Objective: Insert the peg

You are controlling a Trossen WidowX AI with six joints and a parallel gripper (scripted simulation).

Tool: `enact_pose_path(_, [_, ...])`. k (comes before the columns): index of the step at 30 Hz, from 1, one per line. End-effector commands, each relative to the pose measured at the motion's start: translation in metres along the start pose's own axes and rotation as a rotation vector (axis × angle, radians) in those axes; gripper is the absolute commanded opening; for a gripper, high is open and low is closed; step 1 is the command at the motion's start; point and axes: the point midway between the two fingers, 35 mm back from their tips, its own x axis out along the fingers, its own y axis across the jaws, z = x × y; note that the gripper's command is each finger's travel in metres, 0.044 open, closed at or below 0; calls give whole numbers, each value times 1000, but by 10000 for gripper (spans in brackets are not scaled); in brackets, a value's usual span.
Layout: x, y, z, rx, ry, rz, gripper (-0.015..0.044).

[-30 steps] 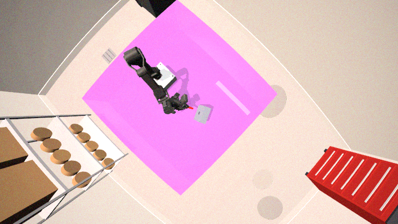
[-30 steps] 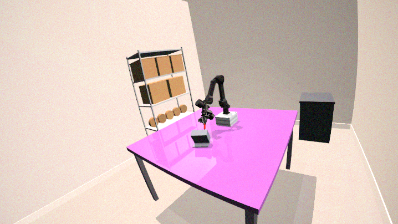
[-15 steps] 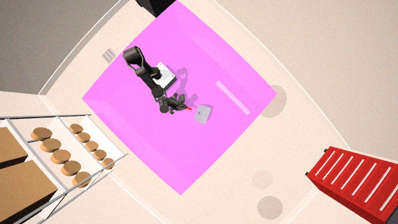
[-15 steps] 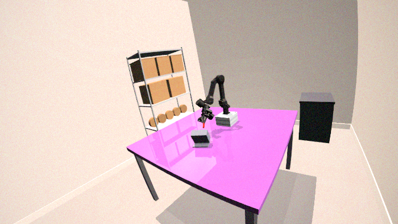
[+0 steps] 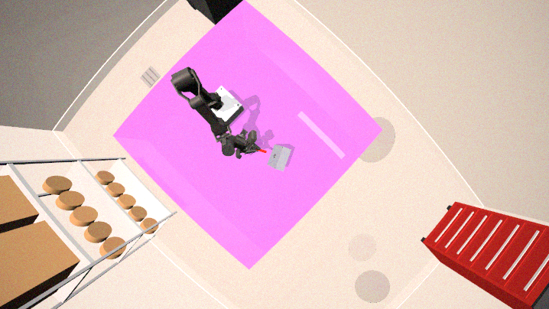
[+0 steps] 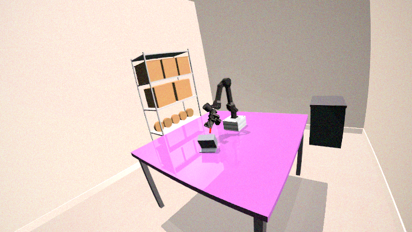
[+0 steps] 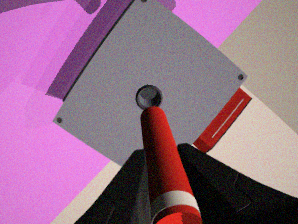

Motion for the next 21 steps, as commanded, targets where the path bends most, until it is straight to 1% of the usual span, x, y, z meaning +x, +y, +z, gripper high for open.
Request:
enact_pose_path(1, [4, 0, -1, 0, 7, -1, 0])
enact_pose_path(21, [21, 1, -4, -14, 39, -18, 0])
